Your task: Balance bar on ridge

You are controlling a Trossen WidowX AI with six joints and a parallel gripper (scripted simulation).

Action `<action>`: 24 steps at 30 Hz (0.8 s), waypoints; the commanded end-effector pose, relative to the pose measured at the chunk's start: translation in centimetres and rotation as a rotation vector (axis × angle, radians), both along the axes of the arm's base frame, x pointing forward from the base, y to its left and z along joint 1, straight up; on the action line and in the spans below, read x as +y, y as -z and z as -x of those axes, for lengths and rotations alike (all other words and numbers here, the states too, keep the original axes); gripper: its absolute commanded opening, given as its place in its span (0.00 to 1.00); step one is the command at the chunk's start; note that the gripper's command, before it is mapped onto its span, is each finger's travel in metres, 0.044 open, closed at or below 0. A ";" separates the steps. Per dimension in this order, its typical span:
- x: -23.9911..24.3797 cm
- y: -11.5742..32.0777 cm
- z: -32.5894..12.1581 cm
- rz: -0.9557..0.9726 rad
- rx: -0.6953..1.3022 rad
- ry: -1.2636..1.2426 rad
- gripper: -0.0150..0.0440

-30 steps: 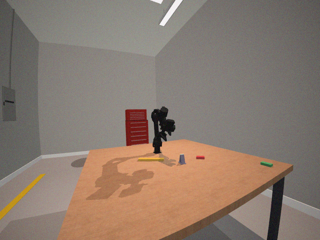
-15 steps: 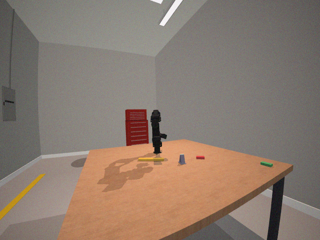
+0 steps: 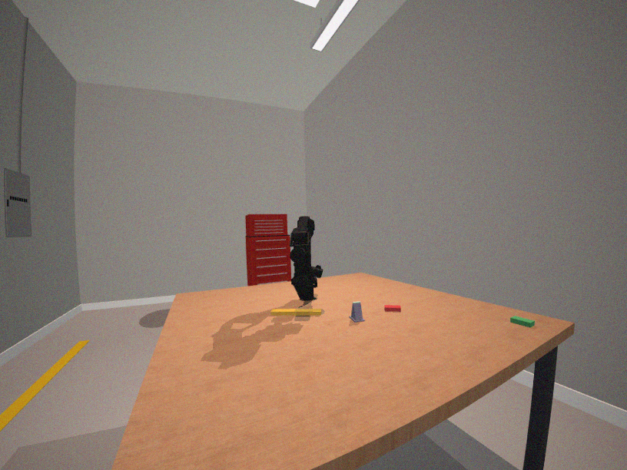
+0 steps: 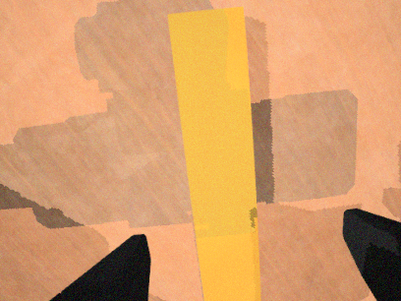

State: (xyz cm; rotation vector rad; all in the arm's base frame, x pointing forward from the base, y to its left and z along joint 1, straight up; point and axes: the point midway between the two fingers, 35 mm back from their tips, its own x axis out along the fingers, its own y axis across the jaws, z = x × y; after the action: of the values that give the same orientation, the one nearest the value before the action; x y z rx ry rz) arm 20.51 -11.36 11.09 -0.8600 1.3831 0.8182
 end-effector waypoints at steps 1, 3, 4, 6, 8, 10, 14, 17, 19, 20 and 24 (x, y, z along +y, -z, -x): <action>0.0 1.8 0.1 -0.004 0.013 0.005 0.79; 0.0 3.1 0.1 -0.004 0.013 0.005 0.79; 0.0 3.6 0.1 -0.004 0.013 0.005 0.79; 0.0 4.1 0.2 -0.004 0.013 0.005 0.79; 0.0 4.1 0.2 -0.004 0.013 0.005 0.79; 0.0 4.1 0.2 -0.004 0.013 0.005 0.79; 0.0 4.5 0.1 -0.004 0.013 0.005 0.79; 0.0 4.9 0.1 -0.004 0.013 0.005 0.79; 0.0 5.3 0.1 -0.004 0.013 0.005 0.79; 0.0 5.4 0.1 -0.004 0.013 0.005 0.79; 0.0 6.1 0.1 -0.004 0.013 0.005 0.79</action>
State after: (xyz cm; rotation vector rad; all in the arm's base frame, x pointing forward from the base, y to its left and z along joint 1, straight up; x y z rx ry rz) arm 20.48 -11.37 5.71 -0.8549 1.3867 0.8209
